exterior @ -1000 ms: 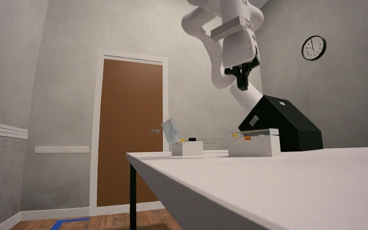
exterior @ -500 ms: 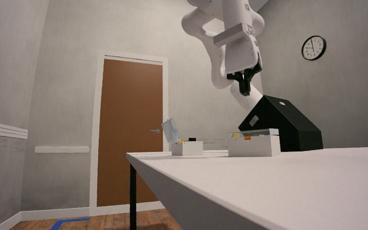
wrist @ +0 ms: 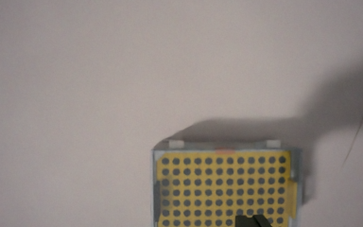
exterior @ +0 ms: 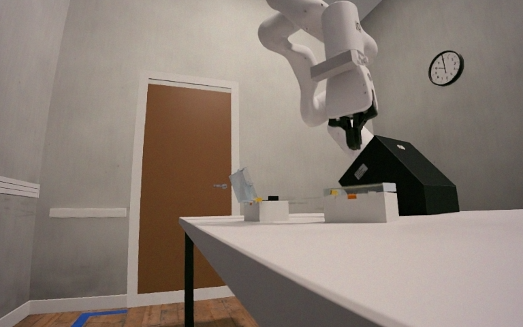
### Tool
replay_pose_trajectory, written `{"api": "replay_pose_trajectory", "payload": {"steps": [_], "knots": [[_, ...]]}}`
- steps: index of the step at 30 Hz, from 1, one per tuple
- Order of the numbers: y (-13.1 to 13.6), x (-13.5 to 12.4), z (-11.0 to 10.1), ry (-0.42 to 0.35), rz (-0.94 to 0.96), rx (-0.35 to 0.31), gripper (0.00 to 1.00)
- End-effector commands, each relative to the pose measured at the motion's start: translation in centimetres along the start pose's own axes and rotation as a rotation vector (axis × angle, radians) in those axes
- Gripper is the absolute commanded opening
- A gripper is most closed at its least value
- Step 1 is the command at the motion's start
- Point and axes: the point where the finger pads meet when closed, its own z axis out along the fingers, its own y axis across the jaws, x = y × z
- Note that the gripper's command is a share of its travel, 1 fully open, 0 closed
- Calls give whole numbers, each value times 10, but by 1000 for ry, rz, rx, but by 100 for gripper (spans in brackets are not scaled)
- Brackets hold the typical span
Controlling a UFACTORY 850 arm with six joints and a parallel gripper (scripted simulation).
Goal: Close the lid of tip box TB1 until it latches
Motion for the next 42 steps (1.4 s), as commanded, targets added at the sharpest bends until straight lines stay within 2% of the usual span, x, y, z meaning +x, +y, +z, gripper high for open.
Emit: {"api": "replay_pose_trajectory", "payload": {"steps": [1,18,34,42], "knots": [[0,-8,9,3,1,1,0],[0,-35,36,3,1,0,0],[0,-35,36,3,1,0,0],[0,-35,50,3,1,0,0]]}}
